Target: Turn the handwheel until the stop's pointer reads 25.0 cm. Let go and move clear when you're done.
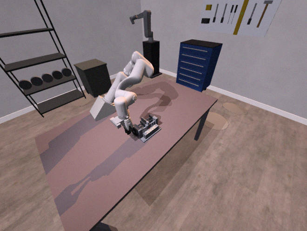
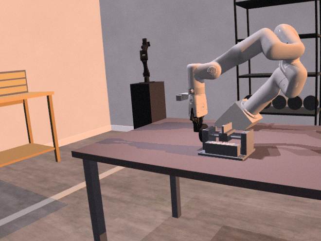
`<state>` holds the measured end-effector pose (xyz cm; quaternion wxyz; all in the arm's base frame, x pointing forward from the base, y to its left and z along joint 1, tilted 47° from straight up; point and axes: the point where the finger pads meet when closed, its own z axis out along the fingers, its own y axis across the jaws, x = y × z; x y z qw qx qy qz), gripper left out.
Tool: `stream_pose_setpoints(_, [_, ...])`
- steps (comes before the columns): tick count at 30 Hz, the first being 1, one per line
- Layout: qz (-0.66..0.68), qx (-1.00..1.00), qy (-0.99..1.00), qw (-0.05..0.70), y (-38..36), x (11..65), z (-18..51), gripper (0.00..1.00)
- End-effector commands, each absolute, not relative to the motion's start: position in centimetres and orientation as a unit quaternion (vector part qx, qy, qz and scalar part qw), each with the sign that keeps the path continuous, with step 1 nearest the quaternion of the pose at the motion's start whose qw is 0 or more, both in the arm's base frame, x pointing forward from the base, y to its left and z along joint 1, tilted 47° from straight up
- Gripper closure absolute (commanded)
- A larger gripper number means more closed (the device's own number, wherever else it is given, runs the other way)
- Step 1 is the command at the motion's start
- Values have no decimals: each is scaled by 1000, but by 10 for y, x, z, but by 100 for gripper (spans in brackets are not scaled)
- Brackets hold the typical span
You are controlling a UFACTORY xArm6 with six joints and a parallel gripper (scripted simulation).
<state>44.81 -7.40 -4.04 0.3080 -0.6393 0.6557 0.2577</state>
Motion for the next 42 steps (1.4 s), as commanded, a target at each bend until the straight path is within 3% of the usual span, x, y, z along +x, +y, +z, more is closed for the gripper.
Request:
stream_pose_setpoints(1, [257, -639, 656, 308, -75, 448, -40, 94])
stream_pose_setpoints(42, [257, -639, 656, 308, -57, 444, -56, 94])
